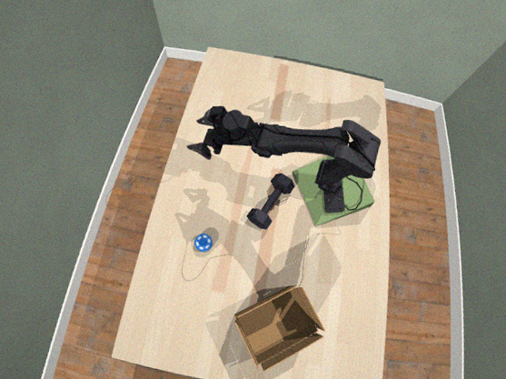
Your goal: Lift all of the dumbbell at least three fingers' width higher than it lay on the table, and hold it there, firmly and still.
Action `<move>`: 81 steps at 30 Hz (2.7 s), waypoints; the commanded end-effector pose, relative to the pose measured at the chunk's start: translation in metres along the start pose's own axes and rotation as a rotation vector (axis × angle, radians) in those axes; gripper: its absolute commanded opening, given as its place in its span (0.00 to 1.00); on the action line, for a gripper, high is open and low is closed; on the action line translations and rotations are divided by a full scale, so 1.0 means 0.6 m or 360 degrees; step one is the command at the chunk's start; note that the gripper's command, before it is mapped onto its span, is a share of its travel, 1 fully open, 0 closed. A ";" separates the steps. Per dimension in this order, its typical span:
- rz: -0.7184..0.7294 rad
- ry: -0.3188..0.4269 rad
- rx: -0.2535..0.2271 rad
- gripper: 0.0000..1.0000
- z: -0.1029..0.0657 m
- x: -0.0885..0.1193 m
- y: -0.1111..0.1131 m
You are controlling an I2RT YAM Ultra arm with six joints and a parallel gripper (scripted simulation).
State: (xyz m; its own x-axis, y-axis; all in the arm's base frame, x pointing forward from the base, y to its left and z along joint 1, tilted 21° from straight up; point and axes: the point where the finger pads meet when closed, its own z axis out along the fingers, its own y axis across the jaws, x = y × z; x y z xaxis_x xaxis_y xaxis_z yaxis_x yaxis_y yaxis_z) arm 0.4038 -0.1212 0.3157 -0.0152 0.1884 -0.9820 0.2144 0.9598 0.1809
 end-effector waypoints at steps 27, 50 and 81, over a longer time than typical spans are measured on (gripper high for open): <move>-0.0629 0.0265 -0.0411 1.00 -0.121 -0.023 0.220; -0.1161 0.0947 -0.0663 1.00 -0.214 0.184 0.192; -0.1702 0.1622 -0.1220 1.00 -0.400 0.319 0.141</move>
State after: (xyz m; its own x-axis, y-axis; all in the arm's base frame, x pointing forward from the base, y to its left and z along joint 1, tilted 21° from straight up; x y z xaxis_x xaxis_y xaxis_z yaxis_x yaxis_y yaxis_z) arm 0.2048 0.0430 0.1549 -0.5222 -0.7966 -0.3044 -0.7661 0.5951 -0.2429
